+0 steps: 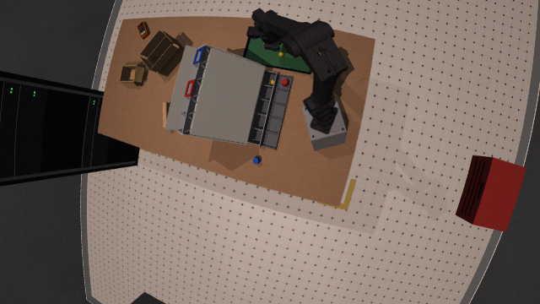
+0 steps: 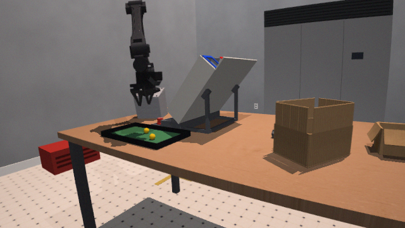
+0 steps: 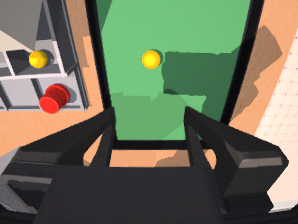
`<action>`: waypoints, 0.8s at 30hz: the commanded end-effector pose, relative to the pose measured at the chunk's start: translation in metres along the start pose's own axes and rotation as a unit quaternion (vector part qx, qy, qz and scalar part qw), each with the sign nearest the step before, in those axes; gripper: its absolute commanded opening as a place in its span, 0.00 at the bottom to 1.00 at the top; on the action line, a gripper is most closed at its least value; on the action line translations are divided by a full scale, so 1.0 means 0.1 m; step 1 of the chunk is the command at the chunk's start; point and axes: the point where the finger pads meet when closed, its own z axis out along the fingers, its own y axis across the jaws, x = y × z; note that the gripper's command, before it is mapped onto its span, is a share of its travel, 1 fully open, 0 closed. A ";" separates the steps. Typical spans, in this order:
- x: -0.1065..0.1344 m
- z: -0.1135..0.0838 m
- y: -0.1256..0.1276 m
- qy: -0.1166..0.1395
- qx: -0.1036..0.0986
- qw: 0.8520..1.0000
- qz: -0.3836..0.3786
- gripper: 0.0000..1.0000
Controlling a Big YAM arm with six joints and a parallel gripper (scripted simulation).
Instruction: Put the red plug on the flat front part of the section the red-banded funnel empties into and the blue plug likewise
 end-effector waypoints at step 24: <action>-0.01 0.78 -0.06 -0.001 0.001 1.000 -0.001 0.56</action>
